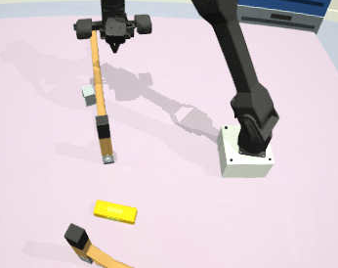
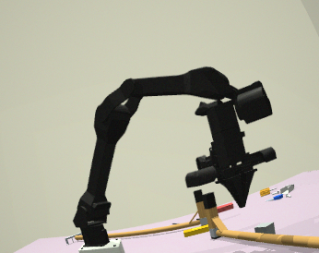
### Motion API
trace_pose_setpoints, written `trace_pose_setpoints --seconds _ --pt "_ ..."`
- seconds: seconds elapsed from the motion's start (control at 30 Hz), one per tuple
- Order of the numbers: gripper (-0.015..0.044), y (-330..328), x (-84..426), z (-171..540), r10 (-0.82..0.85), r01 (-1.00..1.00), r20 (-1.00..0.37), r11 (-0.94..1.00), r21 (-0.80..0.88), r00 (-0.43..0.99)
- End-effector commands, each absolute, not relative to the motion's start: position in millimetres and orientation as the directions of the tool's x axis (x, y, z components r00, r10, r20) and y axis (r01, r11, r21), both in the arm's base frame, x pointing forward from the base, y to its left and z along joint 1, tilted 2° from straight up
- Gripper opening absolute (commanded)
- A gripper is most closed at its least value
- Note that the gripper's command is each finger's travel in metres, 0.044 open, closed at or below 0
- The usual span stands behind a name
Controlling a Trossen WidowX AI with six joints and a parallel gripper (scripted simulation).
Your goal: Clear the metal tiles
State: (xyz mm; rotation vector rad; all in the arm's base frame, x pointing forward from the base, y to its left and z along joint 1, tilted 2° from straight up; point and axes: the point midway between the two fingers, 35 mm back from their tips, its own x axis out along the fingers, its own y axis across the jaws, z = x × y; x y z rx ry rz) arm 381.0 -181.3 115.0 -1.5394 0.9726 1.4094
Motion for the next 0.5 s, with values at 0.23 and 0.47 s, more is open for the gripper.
trace_pose_setpoints --seconds 0.23,0.47 --pt "0.0 -181.6 384.4 85.4 -0.009 -0.921 -0.997 -0.383 -0.064 0.073" --pt "0.0 -181.6 385.4 66.7 -0.009 -0.919 -0.997 -0.39 -0.064 0.073"
